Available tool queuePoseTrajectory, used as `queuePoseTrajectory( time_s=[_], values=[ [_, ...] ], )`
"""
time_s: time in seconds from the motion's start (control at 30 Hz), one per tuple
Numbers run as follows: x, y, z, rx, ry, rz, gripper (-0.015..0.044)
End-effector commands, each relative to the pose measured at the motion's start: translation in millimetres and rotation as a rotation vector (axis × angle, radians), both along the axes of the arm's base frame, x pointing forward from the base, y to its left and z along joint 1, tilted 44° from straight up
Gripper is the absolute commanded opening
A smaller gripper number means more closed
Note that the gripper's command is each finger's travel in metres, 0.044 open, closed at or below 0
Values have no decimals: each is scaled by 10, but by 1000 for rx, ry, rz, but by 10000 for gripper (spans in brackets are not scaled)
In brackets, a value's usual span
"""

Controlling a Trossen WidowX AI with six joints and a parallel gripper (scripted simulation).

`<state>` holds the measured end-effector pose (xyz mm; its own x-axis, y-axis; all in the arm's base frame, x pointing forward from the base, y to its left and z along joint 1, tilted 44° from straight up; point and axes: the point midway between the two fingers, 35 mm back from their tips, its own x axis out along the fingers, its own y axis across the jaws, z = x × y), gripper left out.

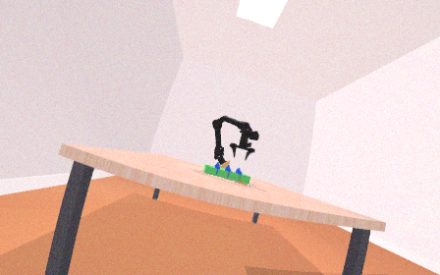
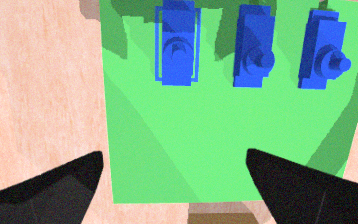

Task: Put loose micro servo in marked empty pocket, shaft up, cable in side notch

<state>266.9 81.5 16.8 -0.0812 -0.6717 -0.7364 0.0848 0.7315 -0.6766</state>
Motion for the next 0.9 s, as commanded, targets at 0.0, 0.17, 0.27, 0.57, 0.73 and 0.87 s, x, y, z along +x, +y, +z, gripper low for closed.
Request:
queuePoseTrajectory(
  time_s=[0.0,0.17,0.27,0.57,0.73,0.87],
  values=[
    [-238,50,75,-9,7,-17,440],
    [-234,65,91,-8,6,-16,440],
    [-210,190,217,-4,3,-8,440],
    [-195,410,468,-1,-2,4,440],
    [-195,410,468,-1,-2,4,440],
    [-195,410,468,-1,-2,4,440]
  ],
)
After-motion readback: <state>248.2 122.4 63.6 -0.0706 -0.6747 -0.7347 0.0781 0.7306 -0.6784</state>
